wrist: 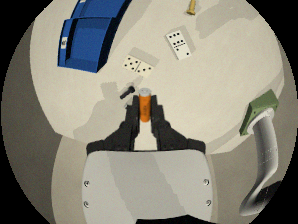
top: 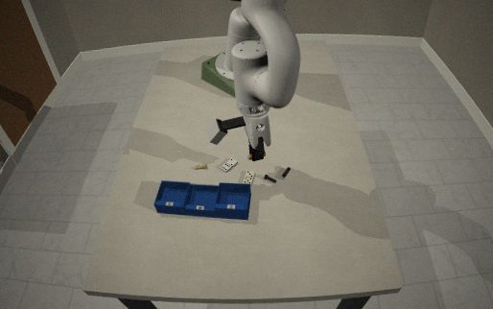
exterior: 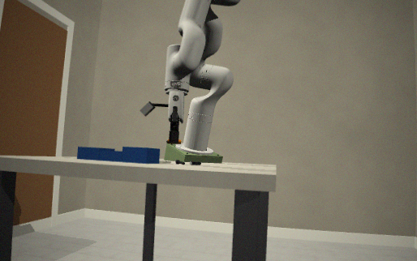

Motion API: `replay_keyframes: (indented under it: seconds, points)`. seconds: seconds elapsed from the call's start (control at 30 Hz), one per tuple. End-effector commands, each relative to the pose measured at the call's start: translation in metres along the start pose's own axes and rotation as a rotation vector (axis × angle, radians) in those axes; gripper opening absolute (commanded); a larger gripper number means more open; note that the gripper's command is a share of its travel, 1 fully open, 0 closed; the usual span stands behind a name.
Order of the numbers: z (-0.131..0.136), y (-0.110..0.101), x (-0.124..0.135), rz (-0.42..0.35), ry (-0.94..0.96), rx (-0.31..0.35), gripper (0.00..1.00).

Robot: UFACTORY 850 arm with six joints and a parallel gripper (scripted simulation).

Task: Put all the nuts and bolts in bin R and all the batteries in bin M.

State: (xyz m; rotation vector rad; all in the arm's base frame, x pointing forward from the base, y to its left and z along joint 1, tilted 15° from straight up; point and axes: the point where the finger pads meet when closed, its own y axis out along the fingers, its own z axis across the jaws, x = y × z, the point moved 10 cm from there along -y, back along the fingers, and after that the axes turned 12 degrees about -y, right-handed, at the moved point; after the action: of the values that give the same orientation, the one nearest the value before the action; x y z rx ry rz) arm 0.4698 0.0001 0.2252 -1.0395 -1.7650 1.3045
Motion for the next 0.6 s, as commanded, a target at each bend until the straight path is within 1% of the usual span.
replay_keyframes:
  seconds: [0.0, 0.17, 0.23, 0.43, 0.5, 0.57]
  points:
    - [-0.005, 0.000, -0.032, 0.000, 0.000, 0.007, 0.00]
    - [-0.008, 0.000, -0.062, 0.000, 0.000, 0.007, 0.00]
    - [-0.008, 0.000, -0.062, 0.000, 0.000, 0.007, 0.00]
    - [-0.011, 0.000, -0.097, 0.000, 0.000, 0.007, 0.00]
    - [-0.011, 0.000, -0.097, 0.000, 0.000, 0.007, 0.00]
    - [-0.012, 0.000, -0.109, 0.000, 0.100, 0.007, 0.00]
